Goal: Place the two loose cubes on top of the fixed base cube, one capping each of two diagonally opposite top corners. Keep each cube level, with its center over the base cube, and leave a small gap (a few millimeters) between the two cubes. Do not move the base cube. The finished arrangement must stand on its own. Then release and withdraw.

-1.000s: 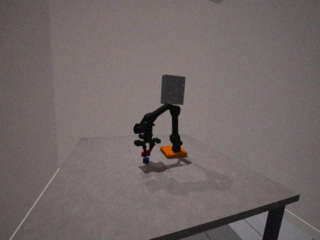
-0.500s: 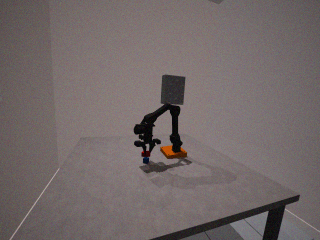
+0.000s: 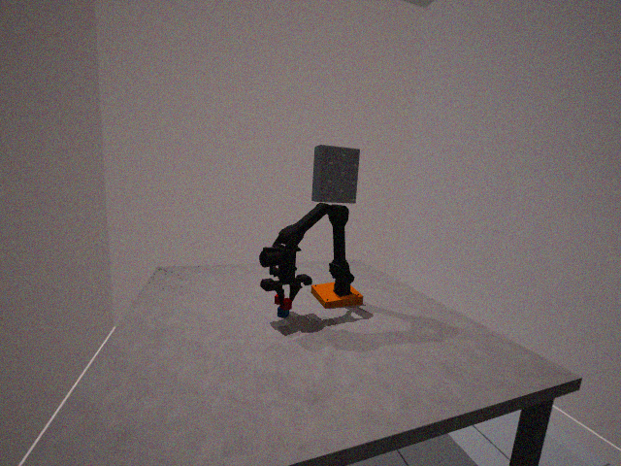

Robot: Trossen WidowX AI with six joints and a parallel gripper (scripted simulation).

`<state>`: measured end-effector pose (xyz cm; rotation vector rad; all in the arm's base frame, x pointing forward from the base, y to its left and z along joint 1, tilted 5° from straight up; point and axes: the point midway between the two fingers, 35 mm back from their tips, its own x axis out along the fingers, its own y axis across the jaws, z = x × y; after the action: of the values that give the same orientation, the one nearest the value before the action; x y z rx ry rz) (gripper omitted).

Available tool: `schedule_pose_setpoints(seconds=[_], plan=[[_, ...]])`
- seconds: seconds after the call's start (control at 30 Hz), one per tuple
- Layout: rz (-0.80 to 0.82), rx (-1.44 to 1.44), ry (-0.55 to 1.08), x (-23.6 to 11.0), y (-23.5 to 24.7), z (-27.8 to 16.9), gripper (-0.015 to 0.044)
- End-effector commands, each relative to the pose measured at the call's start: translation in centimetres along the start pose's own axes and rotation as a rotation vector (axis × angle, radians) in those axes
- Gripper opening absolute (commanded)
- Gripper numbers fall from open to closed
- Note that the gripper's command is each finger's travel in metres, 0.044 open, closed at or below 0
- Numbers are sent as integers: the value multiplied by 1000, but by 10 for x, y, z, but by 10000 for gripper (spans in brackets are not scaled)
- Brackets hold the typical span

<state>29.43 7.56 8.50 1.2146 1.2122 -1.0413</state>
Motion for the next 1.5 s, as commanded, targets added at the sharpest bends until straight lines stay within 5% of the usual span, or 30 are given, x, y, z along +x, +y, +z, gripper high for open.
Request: schedule_pose_setpoints(seconds=[0.0,0.63,0.77,1.47], plan=[[0,5,-4,2,0,1,105],[0,5,-4,3,0,1,105],[0,5,-4,3,0,1,205],[-2,0,0,-19,-1,0,205]])
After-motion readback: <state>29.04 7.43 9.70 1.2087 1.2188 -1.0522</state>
